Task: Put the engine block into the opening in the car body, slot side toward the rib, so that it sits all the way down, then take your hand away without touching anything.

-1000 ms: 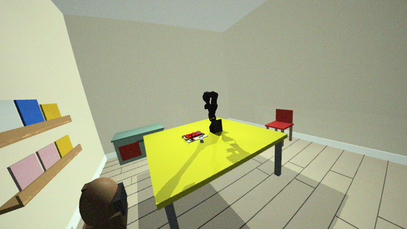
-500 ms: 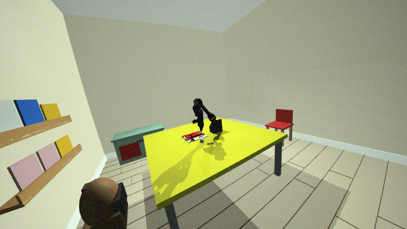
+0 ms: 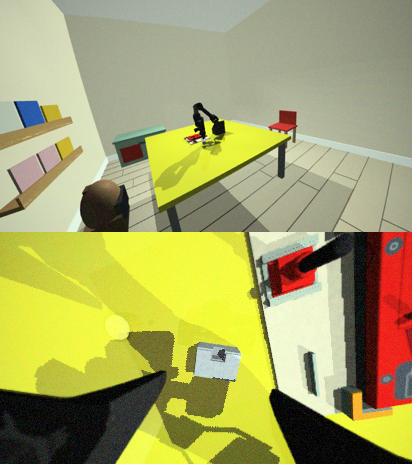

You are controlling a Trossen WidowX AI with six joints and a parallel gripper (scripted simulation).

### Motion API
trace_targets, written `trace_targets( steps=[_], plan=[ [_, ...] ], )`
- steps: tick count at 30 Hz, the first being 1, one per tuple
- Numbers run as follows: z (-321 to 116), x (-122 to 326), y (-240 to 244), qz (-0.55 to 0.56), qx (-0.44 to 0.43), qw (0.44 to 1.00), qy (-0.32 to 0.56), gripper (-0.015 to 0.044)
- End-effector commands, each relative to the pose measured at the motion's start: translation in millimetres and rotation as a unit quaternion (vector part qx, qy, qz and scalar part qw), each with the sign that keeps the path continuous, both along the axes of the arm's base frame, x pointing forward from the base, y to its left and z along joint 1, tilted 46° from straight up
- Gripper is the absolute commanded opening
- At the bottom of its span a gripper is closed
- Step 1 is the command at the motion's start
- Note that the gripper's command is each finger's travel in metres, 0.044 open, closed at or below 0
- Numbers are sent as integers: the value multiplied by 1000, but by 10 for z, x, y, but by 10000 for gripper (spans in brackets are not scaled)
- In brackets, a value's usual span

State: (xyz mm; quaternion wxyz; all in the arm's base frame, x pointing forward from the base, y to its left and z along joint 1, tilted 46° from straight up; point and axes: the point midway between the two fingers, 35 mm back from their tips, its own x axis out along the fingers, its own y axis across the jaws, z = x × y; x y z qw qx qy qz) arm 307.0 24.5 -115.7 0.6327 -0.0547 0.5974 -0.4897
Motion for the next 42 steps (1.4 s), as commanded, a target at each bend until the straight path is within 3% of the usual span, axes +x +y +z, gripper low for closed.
trace_targets(
  steps=[1,28,36,42],
  plan=[
    [-72,-15,-77,5,-1,1000,-1,440],
    [-362,-93,-368,5,-2,1000,-1,440],
    [-362,-93,-368,5,-2,1000,-1,230],
    [-362,-93,-368,5,-2,1000,-1,190]
  ],
)
